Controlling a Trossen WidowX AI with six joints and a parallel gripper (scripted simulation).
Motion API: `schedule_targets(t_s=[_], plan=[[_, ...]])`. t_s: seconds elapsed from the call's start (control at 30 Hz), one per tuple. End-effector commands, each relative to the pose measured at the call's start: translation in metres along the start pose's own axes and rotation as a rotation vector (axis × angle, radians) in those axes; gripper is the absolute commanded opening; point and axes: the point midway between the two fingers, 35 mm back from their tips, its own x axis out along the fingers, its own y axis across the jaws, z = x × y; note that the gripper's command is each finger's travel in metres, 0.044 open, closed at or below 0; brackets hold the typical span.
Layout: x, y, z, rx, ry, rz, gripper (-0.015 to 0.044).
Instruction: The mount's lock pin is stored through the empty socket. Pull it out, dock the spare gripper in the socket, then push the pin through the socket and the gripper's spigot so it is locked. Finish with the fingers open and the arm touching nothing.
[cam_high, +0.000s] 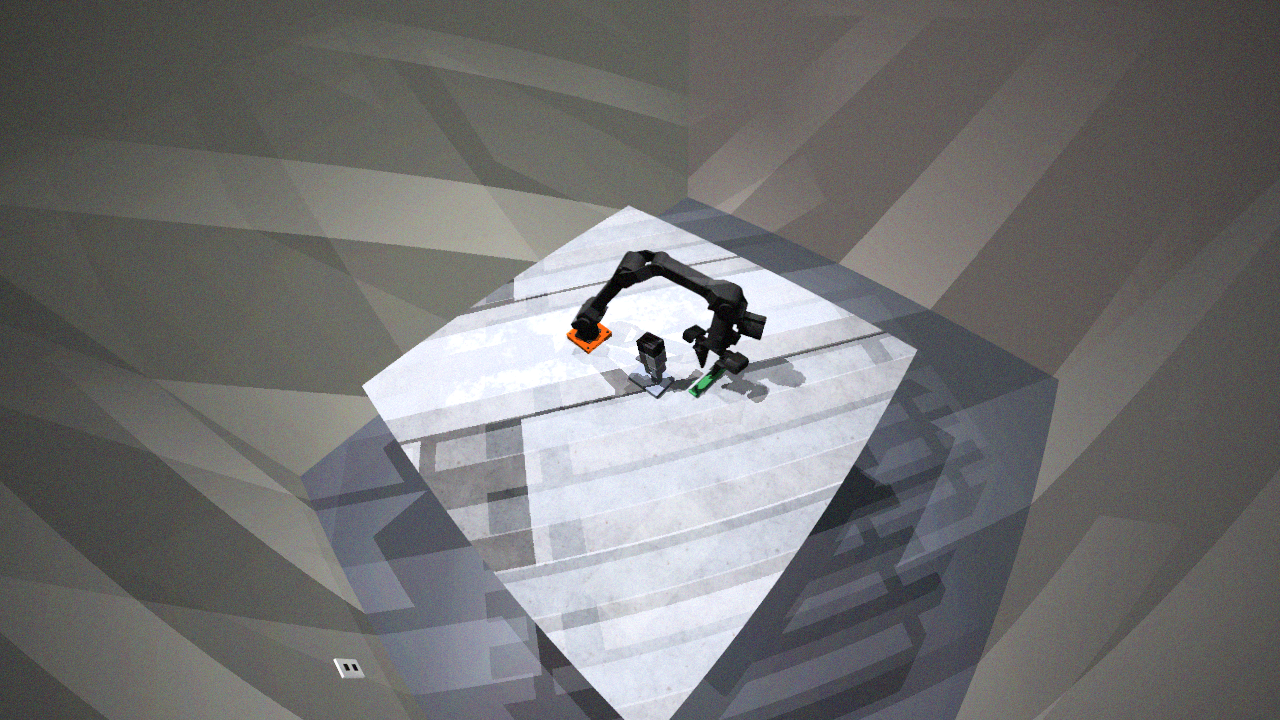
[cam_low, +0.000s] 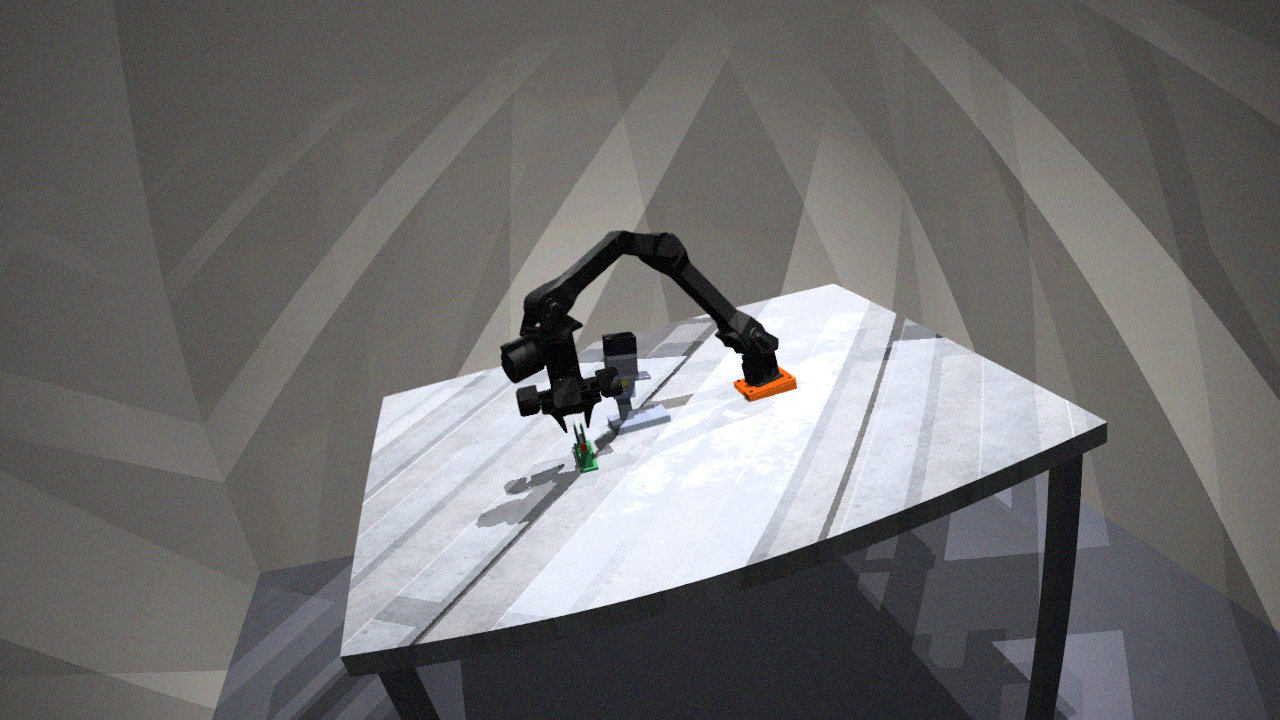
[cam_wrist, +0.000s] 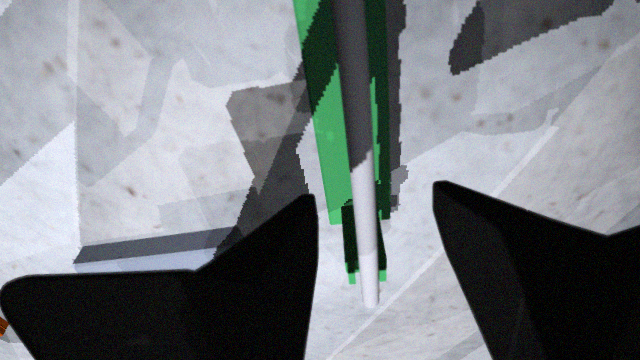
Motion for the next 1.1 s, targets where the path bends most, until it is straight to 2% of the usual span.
schedule_targets(t_s=[0.0,0.83,1.03,1.07], plan=[[0.007,0.001,0.002,-0.004,-0.001,0.006,0.0180],[0.040,0.003,0.011,-0.004,-0.001,0.007,0.0180],[0.040,0.003,0.011,-0.004,-0.001,0.007,0.0023],[0.040,0.003,0.011,-0.004,-0.001,0.007,0.0016]])
